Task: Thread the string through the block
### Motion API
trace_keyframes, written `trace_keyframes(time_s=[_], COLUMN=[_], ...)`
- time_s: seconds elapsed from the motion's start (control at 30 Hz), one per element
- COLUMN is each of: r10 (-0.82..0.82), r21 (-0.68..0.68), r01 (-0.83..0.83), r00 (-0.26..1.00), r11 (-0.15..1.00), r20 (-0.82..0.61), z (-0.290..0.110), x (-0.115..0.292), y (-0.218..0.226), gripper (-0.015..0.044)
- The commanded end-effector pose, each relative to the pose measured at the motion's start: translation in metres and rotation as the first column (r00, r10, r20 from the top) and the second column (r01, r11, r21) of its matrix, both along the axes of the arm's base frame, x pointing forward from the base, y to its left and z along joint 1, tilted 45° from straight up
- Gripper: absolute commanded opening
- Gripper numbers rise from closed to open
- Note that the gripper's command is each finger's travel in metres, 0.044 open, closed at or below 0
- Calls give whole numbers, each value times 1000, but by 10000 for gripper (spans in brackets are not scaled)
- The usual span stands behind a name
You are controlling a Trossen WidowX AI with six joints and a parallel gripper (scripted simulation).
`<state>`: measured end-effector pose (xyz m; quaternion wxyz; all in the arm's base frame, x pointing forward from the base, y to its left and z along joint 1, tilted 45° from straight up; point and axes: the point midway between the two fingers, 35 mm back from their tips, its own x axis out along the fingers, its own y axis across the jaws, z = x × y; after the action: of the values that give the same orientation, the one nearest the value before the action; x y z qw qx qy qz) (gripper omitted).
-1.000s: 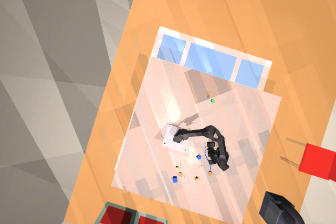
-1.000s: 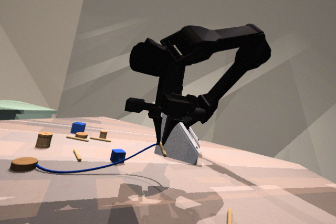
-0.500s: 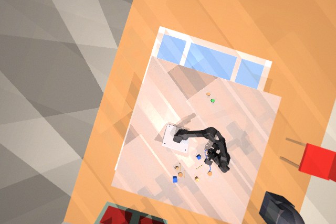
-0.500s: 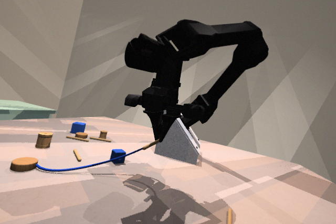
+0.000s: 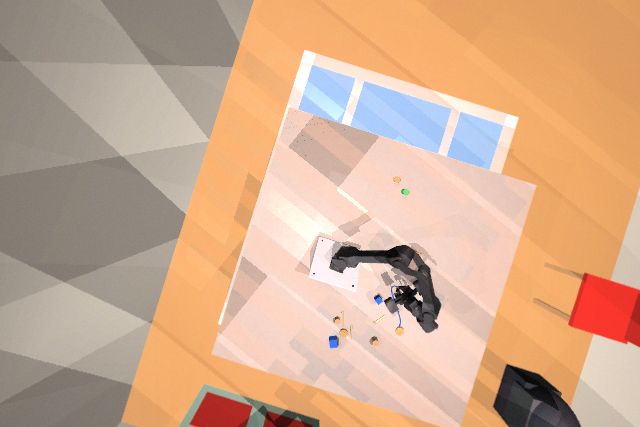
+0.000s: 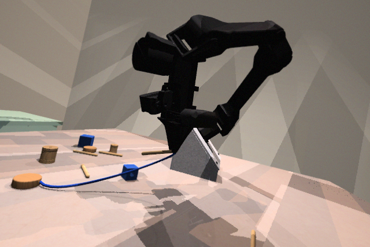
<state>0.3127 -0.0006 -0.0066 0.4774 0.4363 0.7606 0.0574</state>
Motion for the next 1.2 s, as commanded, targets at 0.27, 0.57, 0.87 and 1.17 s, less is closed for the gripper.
trace_keyframes(time_s=[0.27, 0.57, 0.87, 1.17], r10=[-305, -503, -658, -754], r21=[-124, -267, -438, -615], r01=[279, 427, 509, 514], r00=[892, 693, 419, 102], r11=[952, 864, 741, 598], r20=[-334, -516, -625, -648], z=[1, 2, 3, 4], x=[2, 4, 6, 7], y=[-8, -14, -19, -25], gripper=[0, 0, 0, 0])
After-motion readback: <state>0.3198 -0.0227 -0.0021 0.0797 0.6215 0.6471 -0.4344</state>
